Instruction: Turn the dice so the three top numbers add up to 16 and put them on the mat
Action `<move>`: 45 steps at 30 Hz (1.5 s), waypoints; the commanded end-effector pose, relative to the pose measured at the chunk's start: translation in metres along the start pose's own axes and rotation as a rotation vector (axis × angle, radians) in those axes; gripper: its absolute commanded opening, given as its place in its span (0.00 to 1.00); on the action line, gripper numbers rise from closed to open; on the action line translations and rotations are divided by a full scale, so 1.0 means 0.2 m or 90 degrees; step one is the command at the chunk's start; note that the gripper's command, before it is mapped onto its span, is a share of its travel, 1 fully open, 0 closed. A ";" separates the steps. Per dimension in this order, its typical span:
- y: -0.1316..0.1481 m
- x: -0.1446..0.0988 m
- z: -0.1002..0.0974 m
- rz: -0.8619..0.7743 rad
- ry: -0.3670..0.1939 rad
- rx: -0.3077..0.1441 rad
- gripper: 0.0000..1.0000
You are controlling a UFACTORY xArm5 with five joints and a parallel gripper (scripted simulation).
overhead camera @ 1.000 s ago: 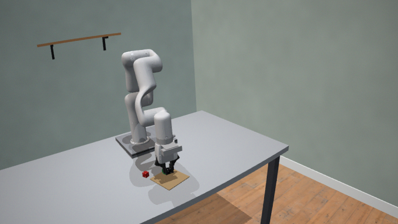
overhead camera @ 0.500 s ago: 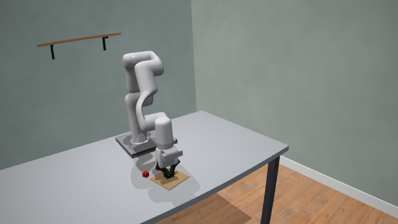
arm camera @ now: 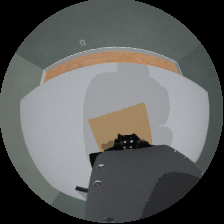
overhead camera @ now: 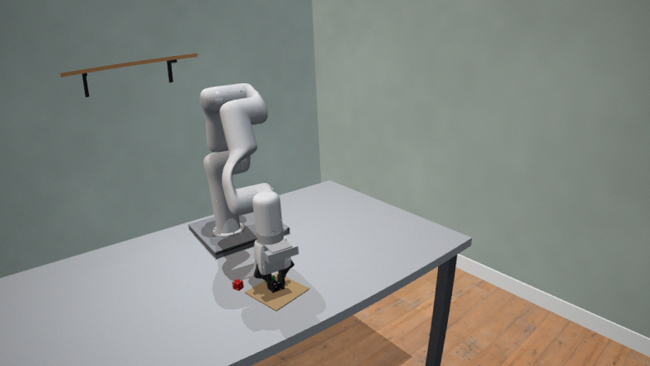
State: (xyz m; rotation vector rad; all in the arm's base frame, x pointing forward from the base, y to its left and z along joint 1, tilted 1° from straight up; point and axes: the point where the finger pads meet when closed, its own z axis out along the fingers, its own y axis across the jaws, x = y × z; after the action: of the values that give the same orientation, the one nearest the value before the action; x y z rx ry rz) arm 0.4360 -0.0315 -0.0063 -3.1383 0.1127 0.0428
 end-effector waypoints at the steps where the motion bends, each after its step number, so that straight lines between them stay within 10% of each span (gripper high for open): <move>1: 0.00 0.01 -0.01 0.000 0.002 0.000 0.21; 45: 0.00 0.01 0.01 0.000 0.002 0.000 0.21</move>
State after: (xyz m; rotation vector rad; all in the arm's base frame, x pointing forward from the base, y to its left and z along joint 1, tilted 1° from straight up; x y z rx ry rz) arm 0.4359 -0.0315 -0.0102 -3.1383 0.1127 0.0428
